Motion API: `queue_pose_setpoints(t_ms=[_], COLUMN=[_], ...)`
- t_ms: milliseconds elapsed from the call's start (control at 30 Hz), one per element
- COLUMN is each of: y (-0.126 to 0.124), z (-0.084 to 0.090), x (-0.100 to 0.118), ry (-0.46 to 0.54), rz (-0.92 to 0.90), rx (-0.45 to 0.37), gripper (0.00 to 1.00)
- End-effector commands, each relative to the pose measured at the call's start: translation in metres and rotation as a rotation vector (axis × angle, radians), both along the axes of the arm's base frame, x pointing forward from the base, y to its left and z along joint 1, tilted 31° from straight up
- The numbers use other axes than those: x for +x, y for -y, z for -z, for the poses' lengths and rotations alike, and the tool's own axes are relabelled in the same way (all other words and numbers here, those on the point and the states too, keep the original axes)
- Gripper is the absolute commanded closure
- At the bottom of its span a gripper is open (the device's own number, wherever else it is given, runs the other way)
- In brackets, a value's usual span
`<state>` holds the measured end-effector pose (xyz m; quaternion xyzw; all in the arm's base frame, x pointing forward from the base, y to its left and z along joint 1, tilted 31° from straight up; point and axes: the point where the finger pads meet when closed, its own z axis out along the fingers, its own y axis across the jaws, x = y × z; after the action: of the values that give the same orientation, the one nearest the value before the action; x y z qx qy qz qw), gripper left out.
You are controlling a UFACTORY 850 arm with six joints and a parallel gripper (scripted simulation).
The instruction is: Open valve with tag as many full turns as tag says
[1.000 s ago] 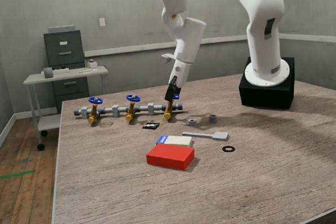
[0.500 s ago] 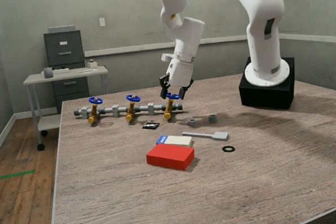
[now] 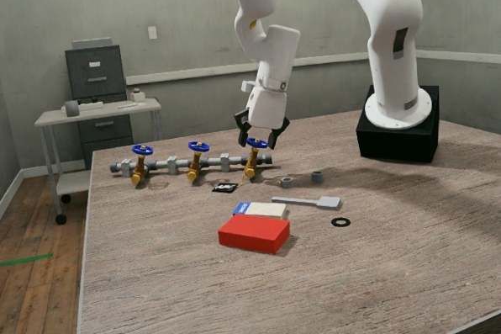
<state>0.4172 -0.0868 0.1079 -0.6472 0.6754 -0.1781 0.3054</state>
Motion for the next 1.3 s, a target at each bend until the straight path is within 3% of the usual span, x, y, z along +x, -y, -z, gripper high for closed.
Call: queue_pose_setpoints(t_ms=[0,933,1267], y=[0.0003,0.0003,0.0003], z=[-0.0003,-0.0003,-0.0003], x=[0.0003,0.0003,0.0003], ry=[0.0,0.001,0.022], rz=[0.0,-0.005,-0.105], rx=[0.001,-0.003,-0.089], gripper=[1.0,1.0,1.0])
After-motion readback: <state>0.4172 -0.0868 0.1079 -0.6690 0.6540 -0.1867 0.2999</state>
